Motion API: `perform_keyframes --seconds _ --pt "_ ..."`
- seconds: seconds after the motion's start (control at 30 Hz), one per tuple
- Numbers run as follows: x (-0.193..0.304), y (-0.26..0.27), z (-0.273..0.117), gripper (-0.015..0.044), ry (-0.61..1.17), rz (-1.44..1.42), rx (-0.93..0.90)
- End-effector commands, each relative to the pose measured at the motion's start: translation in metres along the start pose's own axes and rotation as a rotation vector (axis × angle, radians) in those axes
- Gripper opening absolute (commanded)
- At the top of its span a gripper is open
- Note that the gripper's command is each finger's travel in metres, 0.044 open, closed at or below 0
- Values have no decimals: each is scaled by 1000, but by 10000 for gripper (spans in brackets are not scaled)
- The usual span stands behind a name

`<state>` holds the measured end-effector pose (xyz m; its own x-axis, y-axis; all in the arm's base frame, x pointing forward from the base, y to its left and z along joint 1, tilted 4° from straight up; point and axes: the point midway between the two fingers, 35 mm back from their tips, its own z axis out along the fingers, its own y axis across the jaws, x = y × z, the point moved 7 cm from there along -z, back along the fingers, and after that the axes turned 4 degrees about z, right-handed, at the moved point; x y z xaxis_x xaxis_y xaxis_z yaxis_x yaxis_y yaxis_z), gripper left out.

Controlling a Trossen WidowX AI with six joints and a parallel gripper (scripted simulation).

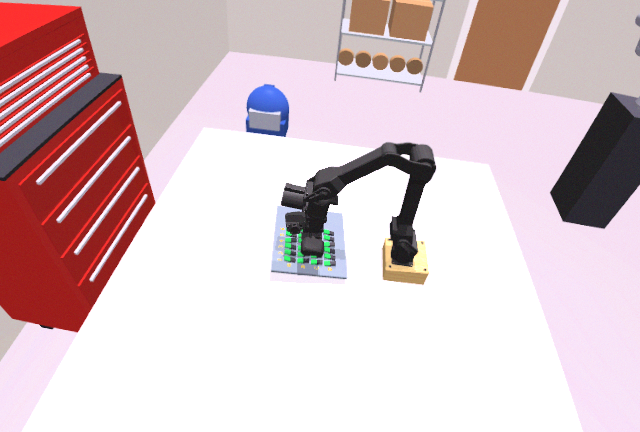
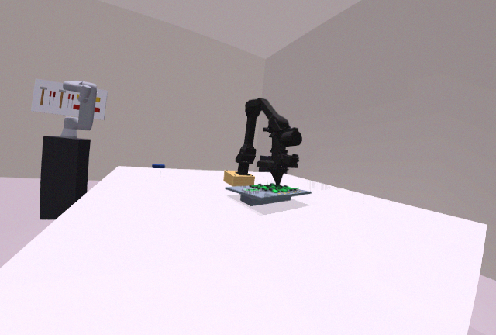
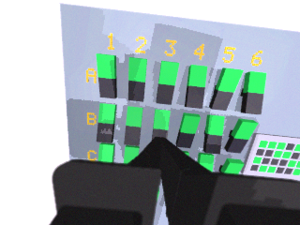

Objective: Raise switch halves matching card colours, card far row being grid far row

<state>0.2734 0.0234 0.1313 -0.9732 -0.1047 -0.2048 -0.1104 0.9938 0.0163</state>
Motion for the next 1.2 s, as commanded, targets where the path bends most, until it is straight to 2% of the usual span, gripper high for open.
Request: perform_keyframes --seconds 0.0,1.17 --pt "0 0 0 0 -1 3 3" --pt "0 0 4 0 -1 3 3"
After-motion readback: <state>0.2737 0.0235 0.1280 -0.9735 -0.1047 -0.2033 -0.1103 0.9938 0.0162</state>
